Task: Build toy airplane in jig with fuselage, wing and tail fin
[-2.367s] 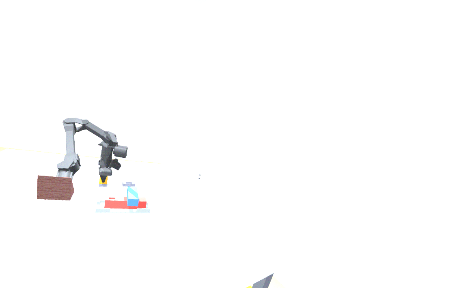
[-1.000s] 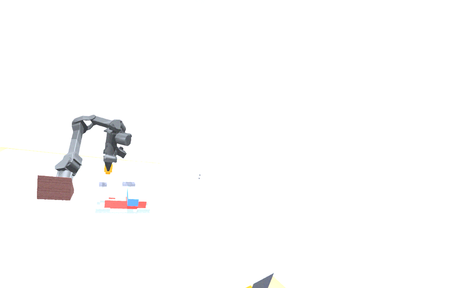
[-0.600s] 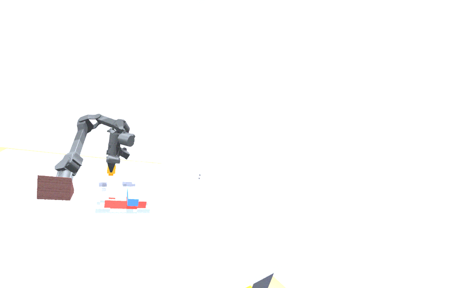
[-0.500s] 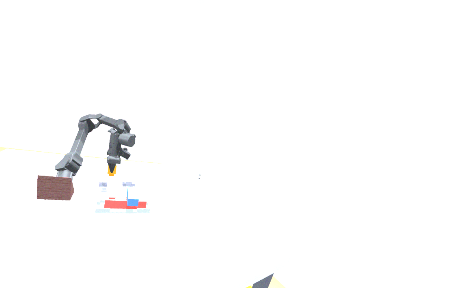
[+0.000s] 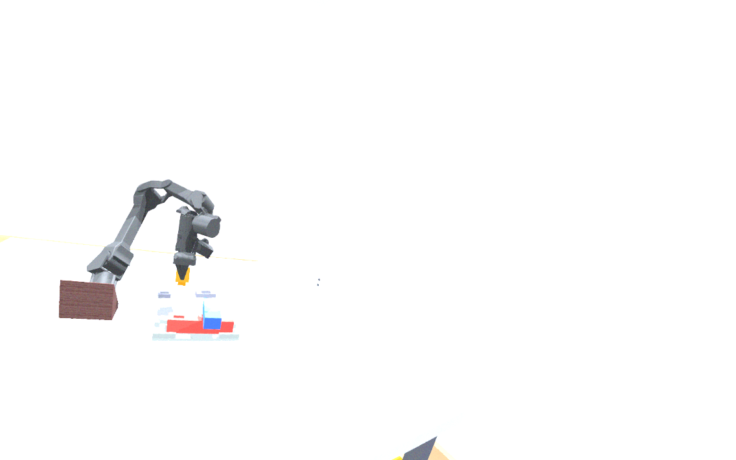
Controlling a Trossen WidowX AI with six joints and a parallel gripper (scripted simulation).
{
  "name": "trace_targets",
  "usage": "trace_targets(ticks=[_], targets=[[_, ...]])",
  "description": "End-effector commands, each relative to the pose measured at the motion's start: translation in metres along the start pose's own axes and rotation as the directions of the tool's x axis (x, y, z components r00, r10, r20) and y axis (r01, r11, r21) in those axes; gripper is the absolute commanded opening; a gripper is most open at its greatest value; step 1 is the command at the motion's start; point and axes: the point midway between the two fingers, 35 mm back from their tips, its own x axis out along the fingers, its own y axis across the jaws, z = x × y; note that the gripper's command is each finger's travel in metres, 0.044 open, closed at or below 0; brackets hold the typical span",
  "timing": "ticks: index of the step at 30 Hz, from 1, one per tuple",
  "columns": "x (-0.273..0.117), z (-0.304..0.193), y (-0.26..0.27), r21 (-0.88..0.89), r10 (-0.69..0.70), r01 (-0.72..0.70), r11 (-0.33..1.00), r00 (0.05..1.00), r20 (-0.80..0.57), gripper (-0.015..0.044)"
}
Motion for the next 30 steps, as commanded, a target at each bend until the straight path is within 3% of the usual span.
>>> trace_targets(ticks=[1,30], targets=[[-0.001,0.002,-0.01,0.021,-0.003,0.003,1.0,1.0,0.002,0.0],[0.007,0.004,-0.099,0.036,0.006,-0.006,0.999,1.0,-0.012,0.0]])
